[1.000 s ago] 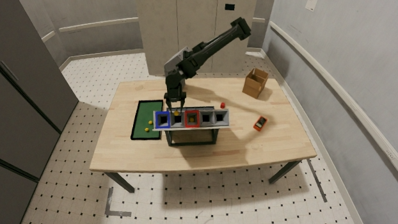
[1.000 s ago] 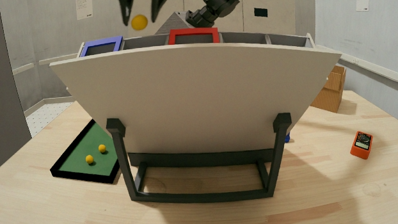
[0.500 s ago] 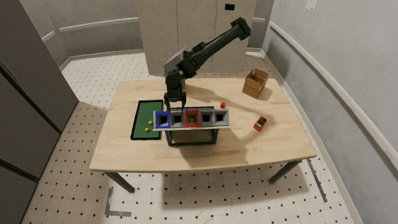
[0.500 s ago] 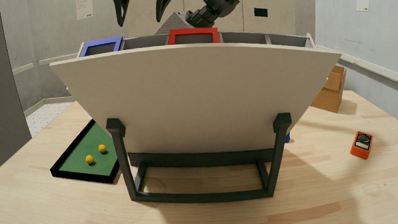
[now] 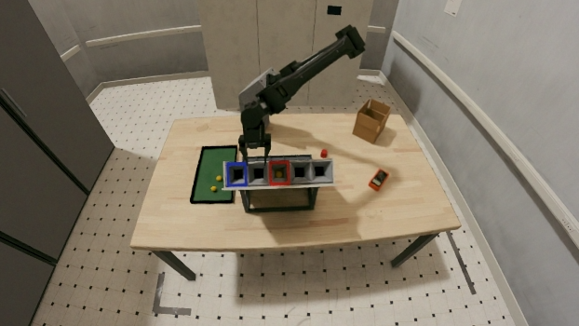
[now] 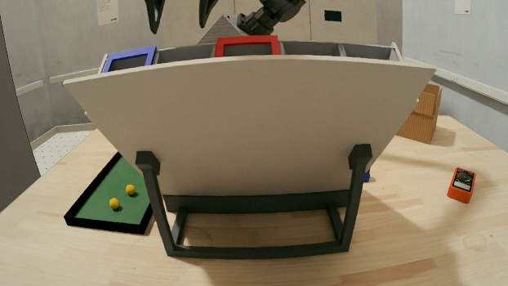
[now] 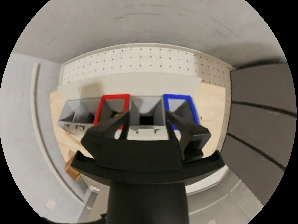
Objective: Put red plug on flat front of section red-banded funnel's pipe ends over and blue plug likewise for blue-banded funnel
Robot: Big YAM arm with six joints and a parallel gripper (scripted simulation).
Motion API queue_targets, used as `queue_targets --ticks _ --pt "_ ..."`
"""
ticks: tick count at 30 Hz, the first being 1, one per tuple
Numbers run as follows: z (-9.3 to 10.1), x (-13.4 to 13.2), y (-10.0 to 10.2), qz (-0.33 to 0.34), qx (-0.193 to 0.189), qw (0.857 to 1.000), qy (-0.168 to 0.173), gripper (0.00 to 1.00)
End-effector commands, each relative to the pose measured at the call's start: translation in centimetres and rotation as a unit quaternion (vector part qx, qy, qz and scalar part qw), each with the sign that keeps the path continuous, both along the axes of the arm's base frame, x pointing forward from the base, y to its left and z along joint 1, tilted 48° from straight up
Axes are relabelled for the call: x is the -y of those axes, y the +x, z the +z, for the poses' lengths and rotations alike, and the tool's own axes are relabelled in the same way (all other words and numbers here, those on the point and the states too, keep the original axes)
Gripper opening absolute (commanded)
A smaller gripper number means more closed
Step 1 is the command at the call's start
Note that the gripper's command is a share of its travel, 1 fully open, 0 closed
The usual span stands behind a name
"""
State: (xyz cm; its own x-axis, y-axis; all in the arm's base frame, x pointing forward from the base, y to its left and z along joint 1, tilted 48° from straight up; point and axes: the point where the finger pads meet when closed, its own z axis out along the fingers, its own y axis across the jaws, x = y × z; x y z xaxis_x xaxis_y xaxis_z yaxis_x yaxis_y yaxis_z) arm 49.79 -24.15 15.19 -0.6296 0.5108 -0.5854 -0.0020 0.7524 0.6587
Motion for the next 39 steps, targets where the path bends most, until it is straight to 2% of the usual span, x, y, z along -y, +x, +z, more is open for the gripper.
queue_targets --ticks 1,39 --pt "0.71 0.57 0.08 -0.003 0.007 1.000 -0.005 0.59" --pt "1.13 0.89 -0.16 -0.003 0.006 1.000 -0.004 0.59"
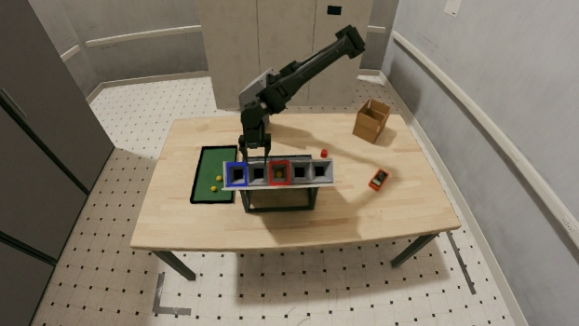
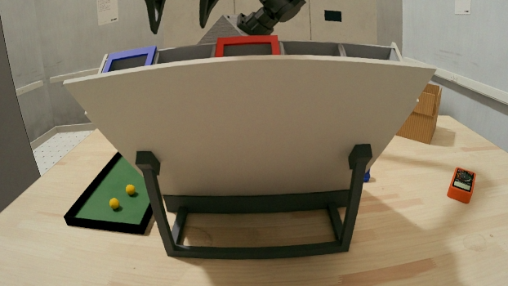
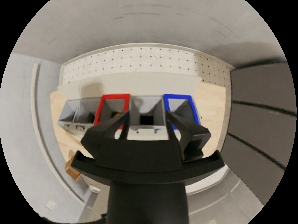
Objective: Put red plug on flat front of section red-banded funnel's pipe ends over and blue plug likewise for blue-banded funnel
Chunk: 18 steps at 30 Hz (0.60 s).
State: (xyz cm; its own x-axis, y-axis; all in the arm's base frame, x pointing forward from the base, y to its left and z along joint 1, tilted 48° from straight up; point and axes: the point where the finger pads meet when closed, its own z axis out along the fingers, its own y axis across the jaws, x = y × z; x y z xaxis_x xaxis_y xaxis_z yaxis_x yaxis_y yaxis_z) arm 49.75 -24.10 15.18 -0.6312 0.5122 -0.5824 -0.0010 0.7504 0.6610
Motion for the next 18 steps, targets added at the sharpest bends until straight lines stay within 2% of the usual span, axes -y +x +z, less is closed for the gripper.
queue_targets --ticks 1,12,18 --pt "1.3 1.0 -0.2 -0.003 0.007 1.000 -0.005 0.59" --pt "2.8 2.2 -1.1 0.000 0.003 1.000 0.002 0.59" --pt "2.8 2.2 -1.1 -0.001 0.003 1.000 0.001 0.59"
